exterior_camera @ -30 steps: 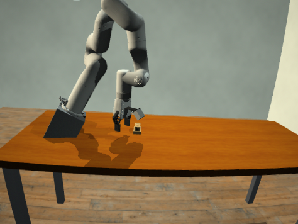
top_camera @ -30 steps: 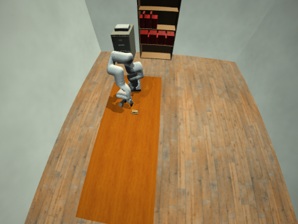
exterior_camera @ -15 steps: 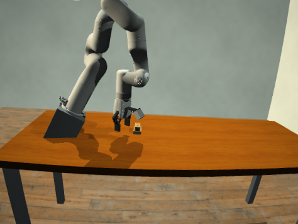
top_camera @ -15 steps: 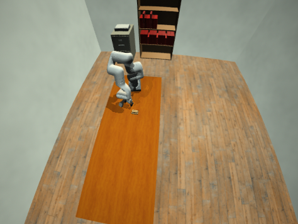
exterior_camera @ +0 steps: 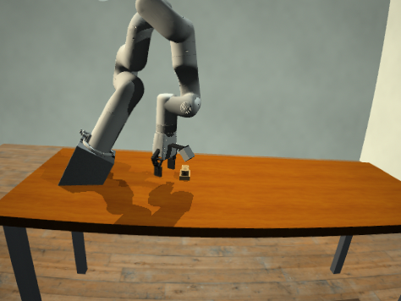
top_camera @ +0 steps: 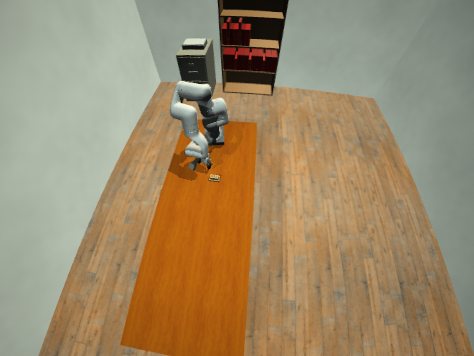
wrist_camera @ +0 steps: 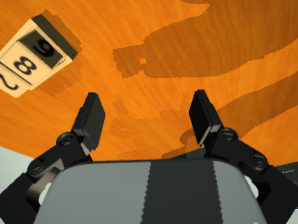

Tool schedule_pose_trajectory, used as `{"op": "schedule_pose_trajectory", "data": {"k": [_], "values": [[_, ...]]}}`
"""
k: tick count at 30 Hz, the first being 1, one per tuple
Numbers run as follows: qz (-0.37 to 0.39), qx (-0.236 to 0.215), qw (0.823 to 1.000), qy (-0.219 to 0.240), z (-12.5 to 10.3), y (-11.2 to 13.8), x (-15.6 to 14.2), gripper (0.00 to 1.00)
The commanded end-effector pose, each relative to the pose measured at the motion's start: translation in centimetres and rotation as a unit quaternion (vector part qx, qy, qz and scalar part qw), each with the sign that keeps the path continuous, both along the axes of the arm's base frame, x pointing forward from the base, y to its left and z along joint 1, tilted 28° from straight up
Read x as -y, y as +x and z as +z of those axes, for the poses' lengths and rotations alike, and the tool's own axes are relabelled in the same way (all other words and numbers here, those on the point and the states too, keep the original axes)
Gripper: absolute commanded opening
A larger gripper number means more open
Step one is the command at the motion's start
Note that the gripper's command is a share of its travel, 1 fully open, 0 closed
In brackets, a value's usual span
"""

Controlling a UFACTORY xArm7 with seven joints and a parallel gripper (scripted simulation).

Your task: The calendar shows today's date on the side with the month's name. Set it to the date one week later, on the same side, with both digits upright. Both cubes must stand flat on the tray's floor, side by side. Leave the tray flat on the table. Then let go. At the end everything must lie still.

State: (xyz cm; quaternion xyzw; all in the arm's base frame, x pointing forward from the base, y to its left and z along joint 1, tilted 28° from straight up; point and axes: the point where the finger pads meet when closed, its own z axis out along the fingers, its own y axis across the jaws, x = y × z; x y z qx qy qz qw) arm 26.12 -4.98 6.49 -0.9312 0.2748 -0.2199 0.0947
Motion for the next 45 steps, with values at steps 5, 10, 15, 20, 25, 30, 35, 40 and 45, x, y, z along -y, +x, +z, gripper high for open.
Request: {"op": "schedule_pose_trajectory", "data": {"k": [5,10,15,20,25,30,35,40,45], "values": [[0.000,0.000,1.000,0.000,0.0,0.0,0.0,1.00],[0.000,0.000,1.000,0.000,0.0,0.0,0.0,1.00],[0.000,0.000,1.000,0.000,0.0,0.0,0.0,1.00],[0.000,0.001,1.000,0.000,0.2,0.0,0.0,1.00],[0.000,0.001,1.000,0.000,1.1,-0.5,0.1,1.00],[0.000,0.001,1.000,0.000,2.2,-1.1,0.2,1.00],[0.000,0.001,1.000,0.000,4.3,-2.2,0.3,1.00],[0.000,0.000,1.000,0.000,5.3,-2.7,0.3,1.00],[0.000,0.000,1.000,0.000,5.3,-2.7,0.4,1.00]]}}
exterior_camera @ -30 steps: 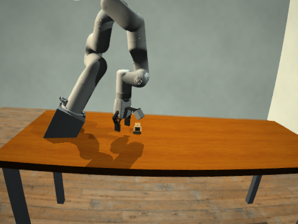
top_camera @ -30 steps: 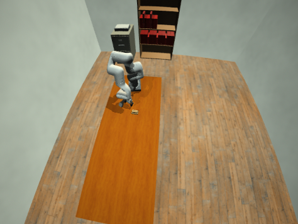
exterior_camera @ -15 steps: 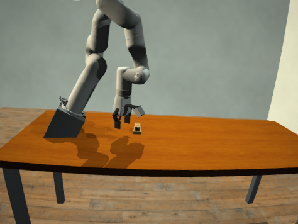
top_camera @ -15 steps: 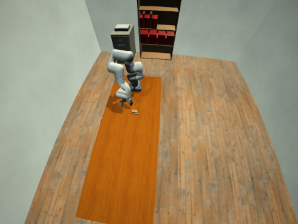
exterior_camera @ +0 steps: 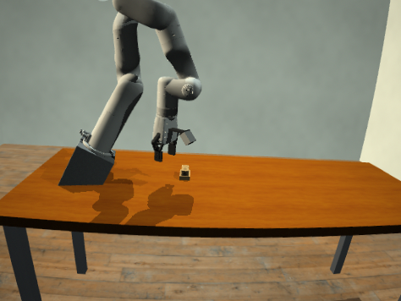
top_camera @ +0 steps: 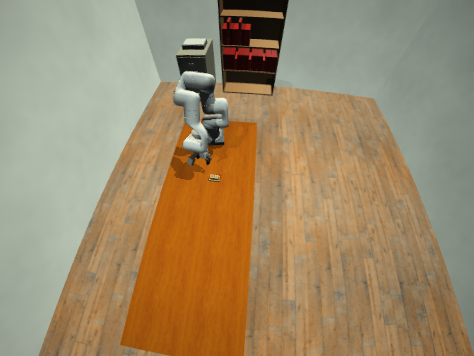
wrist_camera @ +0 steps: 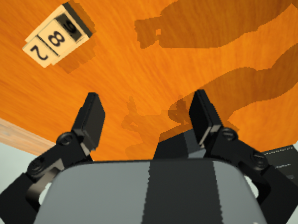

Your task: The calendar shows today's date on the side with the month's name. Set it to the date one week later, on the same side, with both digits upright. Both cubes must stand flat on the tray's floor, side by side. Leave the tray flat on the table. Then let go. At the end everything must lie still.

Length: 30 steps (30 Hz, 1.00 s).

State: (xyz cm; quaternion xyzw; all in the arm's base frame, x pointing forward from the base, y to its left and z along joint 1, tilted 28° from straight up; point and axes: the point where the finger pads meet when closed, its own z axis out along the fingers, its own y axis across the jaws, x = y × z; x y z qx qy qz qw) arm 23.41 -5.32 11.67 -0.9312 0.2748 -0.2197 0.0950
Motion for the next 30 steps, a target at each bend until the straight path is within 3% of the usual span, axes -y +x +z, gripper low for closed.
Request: {"op": "schedule_pose_trajectory", "data": {"k": [1,10,13,17,19,25,30], "values": [[0.000,0.001,1.000,0.000,0.2,0.0,0.0,1.00],[0.007,0.000,1.000,-0.004,0.2,0.0,0.0,1.00],[0.085,-0.001,0.996,-0.041,0.3,0.3,-0.4,1.00],[0.116,-0.001,0.992,-0.055,0.3,0.5,-0.5,1.00],[0.178,0.000,0.980,-0.085,0.5,0.8,-0.8,1.00],[0.262,0.002,0.957,-0.125,0.7,1.3,-1.2,1.00],[0.360,0.006,0.917,-0.173,1.0,2.0,-1.7,1.00]]}}
